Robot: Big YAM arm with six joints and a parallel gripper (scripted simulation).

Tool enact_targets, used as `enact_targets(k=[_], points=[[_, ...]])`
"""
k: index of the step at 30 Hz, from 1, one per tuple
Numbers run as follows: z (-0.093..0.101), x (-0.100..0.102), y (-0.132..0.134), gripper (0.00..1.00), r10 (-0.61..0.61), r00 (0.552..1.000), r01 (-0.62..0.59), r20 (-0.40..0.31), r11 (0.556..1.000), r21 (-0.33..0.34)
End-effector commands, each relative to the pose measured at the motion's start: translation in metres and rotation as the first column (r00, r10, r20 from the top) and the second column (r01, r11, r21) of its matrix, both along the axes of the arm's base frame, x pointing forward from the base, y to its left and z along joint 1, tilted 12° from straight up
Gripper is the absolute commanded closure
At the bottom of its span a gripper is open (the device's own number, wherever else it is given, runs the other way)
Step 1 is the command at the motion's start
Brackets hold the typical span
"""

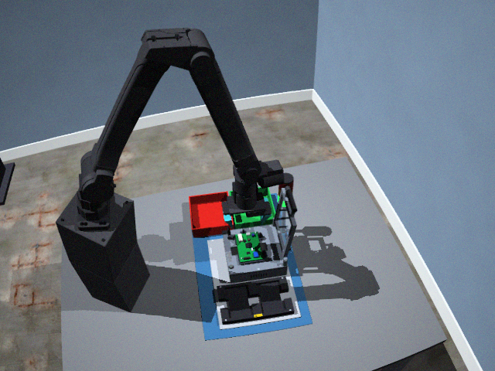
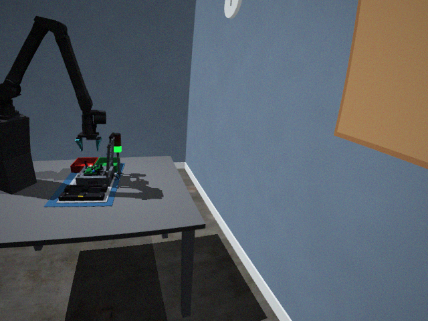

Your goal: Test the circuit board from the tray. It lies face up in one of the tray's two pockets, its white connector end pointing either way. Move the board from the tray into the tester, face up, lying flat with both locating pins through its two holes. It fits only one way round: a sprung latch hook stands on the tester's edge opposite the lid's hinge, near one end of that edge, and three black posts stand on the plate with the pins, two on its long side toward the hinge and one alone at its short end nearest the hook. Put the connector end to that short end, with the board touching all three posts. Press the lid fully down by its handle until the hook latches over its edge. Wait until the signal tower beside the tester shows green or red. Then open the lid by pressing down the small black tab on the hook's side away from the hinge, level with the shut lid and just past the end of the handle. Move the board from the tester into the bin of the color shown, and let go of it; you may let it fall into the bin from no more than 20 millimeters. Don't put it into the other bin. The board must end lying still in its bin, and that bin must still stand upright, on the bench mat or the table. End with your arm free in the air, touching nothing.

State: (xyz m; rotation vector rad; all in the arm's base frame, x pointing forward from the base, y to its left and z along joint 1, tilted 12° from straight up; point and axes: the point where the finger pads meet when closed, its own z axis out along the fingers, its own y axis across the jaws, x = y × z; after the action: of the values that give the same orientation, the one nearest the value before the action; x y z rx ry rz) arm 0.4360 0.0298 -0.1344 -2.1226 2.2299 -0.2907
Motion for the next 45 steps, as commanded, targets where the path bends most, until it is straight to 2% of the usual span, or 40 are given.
enact_targets(k=[1,7,13,19,25,41,45], points=[[-0.011,0.021,-0.003,0.08,0.001,0.999,-0.002,0.035,1.000,0.006],[-0.042,0.024,-0.007,0.08,0.001,0.999,-0.001,0.032,1.000,0.005],[-0.060,0.026,-0.007,0.08,0.003,1.000,-0.003,0.030,1.000,0.006],[-0.064,0.027,-0.009,0.08,-0.002,1.000,0.002,0.030,1.000,0.006],[-0.067,0.018,-0.008,0.08,0.001,1.000,-0.002,0.010,1.000,0.004],[-0.067,0.018,-0.008,0.08,0.001,1.000,-0.001,0.010,1.000,0.004],[-0.068,0.025,-0.009,0.08,0.000,1.000,0.000,0.027,1.000,0.005]])
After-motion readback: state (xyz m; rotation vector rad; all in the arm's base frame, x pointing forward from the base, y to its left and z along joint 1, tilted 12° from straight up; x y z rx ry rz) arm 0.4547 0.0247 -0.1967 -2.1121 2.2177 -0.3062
